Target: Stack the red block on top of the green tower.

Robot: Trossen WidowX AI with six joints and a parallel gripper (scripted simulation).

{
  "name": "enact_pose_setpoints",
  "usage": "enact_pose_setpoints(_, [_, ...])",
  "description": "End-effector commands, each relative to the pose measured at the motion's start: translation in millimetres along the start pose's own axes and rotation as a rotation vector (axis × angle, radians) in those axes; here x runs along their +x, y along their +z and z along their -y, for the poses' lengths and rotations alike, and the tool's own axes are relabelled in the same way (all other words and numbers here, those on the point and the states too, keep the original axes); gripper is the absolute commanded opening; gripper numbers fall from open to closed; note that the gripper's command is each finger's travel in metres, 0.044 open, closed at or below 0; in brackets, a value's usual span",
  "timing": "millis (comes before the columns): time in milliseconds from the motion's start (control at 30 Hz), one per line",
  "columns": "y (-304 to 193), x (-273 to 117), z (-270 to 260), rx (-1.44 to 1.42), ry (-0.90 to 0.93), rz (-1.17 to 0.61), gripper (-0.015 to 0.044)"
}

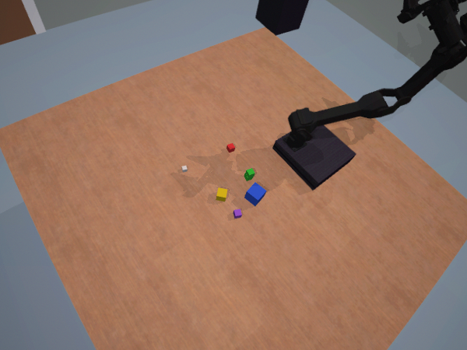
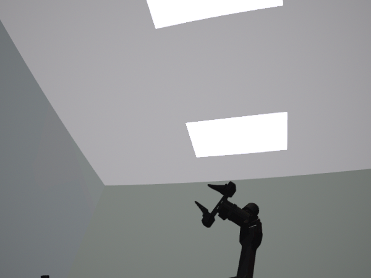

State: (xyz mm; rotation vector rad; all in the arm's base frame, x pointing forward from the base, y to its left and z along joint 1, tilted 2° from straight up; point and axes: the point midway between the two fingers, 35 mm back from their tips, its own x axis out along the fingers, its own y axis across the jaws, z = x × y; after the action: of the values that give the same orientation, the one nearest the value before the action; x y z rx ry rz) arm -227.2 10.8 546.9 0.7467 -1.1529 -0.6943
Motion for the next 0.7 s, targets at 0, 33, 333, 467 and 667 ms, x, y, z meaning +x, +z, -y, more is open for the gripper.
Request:
enact_pose_setpoints(0, [-1.1, 1.0, -0.1, -0.003, -0.001, -0.003, 0.0426])
enact_pose_setpoints(33, [-4.5, 4.1, -0.6, -0.013, -0.004, -0.011, 0.0440])
enact_pose_setpoints(333, [-111.3, 81.4, 2.3, -0.280, -0.086, -0.276, 0.0440])
enact_pose_setpoints(467, [-161.8, 104.0, 12.3, -0.375, -0.108, -0.399, 0.0440])
enact_pose_setpoints(667, [-235.2, 131.8, 40.1, -0.563, -0.157, -0.584, 0.0440])
